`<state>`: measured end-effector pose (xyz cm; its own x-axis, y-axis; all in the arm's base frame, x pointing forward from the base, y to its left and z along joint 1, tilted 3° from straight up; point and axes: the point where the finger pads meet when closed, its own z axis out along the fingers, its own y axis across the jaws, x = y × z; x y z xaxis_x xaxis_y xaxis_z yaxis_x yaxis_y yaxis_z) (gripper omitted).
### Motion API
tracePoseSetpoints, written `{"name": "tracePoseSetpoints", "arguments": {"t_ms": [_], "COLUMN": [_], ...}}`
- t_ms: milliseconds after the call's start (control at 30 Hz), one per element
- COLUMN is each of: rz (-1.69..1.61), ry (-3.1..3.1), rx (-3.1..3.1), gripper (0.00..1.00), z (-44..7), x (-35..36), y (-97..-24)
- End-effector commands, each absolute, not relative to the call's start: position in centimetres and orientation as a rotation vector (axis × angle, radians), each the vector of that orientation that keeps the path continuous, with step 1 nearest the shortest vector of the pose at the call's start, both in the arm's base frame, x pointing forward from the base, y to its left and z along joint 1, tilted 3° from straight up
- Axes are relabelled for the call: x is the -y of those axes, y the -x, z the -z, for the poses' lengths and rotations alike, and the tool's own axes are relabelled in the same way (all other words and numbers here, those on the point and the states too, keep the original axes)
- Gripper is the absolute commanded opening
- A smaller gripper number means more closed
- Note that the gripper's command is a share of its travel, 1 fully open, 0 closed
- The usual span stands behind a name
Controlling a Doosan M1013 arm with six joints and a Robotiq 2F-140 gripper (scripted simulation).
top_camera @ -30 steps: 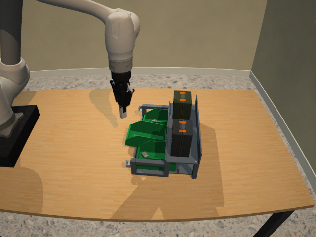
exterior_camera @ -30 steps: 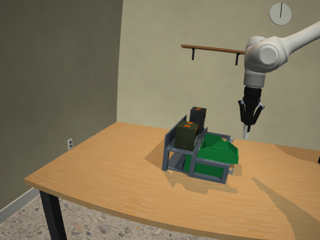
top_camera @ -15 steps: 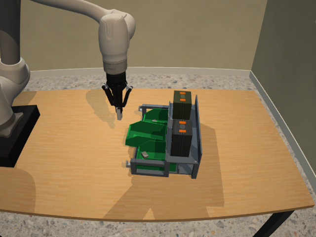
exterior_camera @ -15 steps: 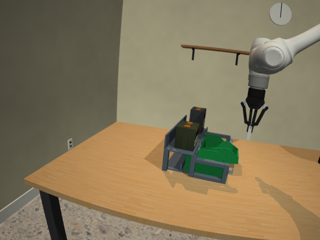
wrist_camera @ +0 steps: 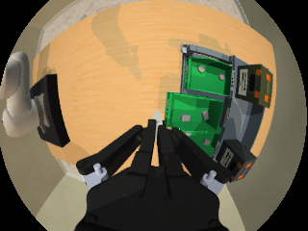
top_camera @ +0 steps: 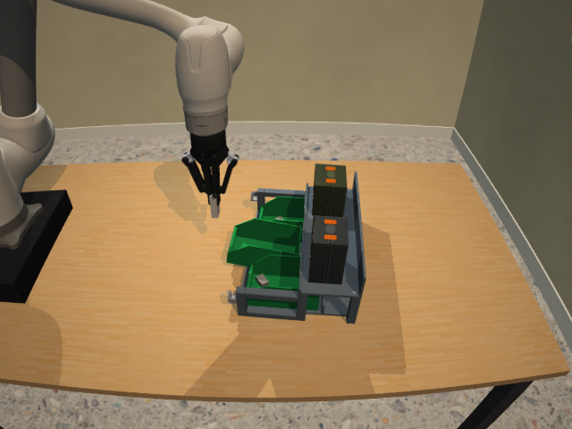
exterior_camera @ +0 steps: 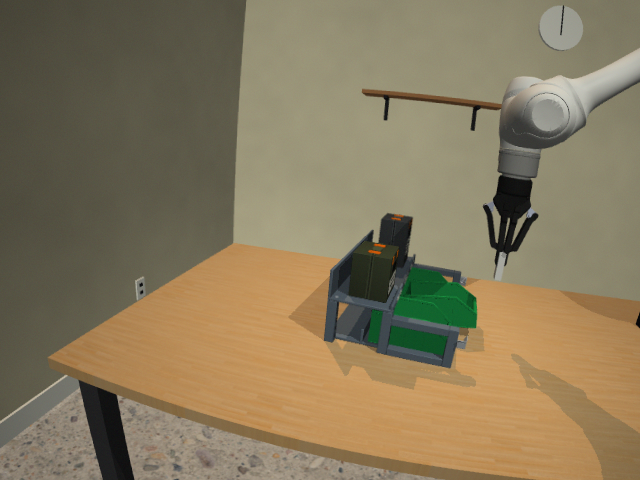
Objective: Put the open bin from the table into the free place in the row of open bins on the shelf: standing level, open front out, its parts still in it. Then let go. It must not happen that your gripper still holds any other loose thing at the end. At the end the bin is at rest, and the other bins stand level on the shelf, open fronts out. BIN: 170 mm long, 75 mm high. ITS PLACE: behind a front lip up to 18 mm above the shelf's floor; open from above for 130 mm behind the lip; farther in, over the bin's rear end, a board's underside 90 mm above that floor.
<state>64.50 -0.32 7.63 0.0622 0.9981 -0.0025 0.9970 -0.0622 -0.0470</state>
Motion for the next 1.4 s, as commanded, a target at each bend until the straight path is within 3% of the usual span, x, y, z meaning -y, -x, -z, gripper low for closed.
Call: {"name": "tracePoseSetpoints", "arguments": {"t_ms": [0, 1367], "rz": [-0.048, -0.048], "ry": [2.263, 2.263], "rx": [2.13, 2.131], "gripper": [0.0, 0.0], "z": [-7.6, -6.69], "x": [0.45, 0.45], "y": [-64.39, -64.35]}}
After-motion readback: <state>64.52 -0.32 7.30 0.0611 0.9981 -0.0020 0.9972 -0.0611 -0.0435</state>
